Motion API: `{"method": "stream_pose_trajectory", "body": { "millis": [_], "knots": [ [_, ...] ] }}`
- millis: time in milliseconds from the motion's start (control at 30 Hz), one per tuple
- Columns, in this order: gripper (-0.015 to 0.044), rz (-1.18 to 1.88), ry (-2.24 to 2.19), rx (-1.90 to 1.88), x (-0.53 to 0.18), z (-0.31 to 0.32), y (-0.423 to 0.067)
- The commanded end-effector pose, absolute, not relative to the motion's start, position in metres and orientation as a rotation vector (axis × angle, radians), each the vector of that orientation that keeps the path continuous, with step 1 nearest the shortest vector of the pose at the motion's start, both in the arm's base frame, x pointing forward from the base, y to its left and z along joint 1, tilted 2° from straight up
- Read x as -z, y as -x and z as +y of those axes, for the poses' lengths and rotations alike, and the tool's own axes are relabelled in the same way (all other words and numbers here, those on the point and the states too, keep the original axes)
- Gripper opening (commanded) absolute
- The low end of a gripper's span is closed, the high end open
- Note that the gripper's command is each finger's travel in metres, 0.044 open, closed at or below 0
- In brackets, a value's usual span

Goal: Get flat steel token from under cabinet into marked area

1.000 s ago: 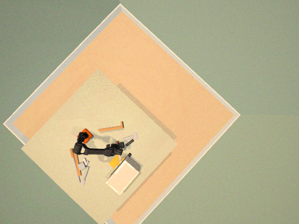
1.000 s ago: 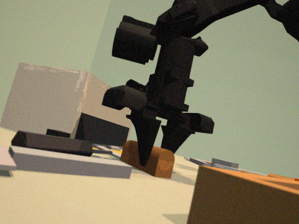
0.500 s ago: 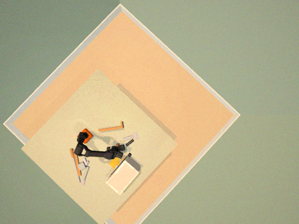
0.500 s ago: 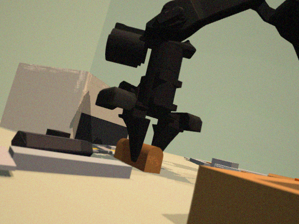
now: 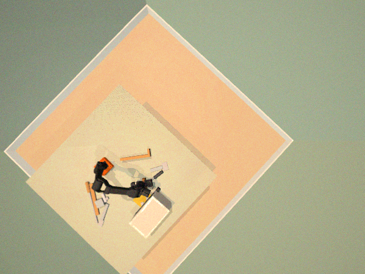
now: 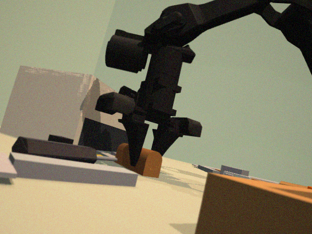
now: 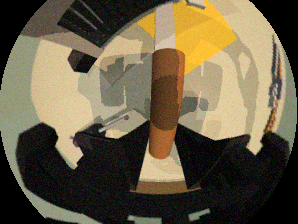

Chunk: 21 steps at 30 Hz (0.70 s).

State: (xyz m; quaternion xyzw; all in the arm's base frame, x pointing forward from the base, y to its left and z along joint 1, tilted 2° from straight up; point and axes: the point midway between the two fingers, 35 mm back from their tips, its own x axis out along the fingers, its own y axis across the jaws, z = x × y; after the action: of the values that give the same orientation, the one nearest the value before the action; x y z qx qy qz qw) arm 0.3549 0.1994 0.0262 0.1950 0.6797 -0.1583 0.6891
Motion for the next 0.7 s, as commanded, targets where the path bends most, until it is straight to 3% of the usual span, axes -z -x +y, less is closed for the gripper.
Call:
{"method": "stream_pose_trajectory", "body": {
  "millis": [0,667],
  "knots": [
    [0.0000,1.517,-0.435,0.352,-0.026,0.197,-0.357],
    [0.0000,1.518,-0.433,0.353,-0.024,0.179,-0.347]
  ]
}}
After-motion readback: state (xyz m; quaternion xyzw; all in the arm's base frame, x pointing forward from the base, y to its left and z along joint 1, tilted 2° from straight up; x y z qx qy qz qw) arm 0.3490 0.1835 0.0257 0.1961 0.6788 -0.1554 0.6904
